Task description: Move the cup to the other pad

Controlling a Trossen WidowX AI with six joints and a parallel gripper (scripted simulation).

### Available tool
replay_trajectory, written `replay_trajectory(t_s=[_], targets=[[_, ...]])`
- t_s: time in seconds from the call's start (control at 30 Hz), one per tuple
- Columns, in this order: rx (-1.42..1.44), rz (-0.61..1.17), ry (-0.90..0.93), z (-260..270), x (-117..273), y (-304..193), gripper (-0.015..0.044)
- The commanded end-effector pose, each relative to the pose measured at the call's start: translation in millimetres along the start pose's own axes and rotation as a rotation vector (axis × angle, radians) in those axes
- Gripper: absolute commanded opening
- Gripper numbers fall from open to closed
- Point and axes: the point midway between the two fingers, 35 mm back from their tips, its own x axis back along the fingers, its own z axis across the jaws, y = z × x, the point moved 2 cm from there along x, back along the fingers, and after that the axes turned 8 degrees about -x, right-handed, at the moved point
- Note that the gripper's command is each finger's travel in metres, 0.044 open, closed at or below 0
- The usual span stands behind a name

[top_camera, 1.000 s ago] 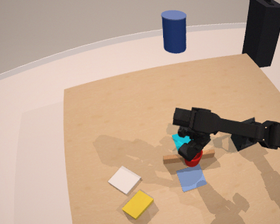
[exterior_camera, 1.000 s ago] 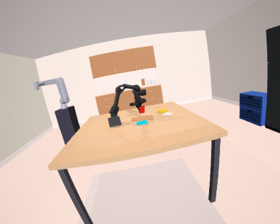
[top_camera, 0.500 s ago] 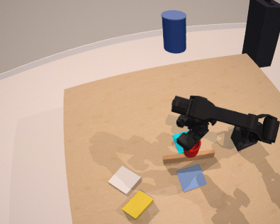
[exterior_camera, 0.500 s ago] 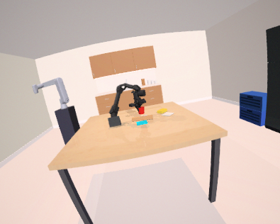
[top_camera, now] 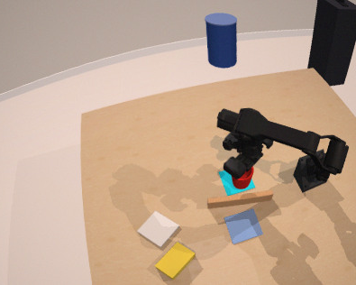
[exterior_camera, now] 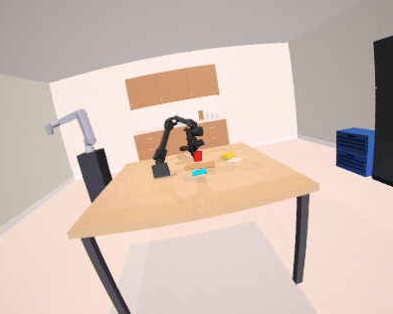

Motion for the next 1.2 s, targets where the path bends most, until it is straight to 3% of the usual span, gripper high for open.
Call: replay_trajectory(t_s=[0.0,0.57,1.17], targets=[[0.008,-0.004,-0.002,-6.0,0.3,9.5,0.0],[0.008,-0.006,-0.003,-32.3,1.0,46.2,0.0],[0.008,-0.006,-0.002,-32.0,-20.4,47.4,0.0]])
